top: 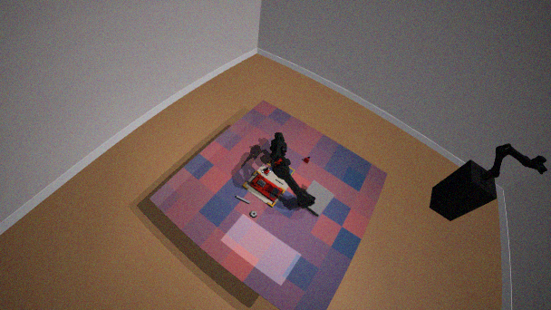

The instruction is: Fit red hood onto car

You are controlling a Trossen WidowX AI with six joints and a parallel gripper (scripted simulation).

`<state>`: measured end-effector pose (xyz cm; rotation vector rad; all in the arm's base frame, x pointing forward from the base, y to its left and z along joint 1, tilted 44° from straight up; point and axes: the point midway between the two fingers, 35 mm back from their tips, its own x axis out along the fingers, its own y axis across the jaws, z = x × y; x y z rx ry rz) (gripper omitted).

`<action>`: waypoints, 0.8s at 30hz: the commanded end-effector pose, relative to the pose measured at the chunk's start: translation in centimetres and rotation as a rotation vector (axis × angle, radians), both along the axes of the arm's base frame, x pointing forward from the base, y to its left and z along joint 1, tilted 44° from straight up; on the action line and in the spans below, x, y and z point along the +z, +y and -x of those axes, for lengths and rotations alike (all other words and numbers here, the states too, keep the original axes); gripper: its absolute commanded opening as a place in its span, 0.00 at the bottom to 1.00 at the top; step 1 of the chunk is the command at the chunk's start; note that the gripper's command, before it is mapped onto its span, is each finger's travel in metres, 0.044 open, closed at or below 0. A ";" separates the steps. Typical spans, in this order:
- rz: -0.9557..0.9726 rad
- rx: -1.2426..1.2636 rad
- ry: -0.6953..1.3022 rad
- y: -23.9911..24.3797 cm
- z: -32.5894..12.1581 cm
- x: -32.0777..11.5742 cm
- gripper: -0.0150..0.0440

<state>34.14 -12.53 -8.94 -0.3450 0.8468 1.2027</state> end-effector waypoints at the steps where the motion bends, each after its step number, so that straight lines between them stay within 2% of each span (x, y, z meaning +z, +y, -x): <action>1: 0.000 0.000 0.000 -0.1 0.0 0.1 0.58; 8: 0.000 0.000 0.000 -1.0 0.1 1.0 0.26; 24: 0.002 0.000 0.001 -4.3 0.7 4.6 0.25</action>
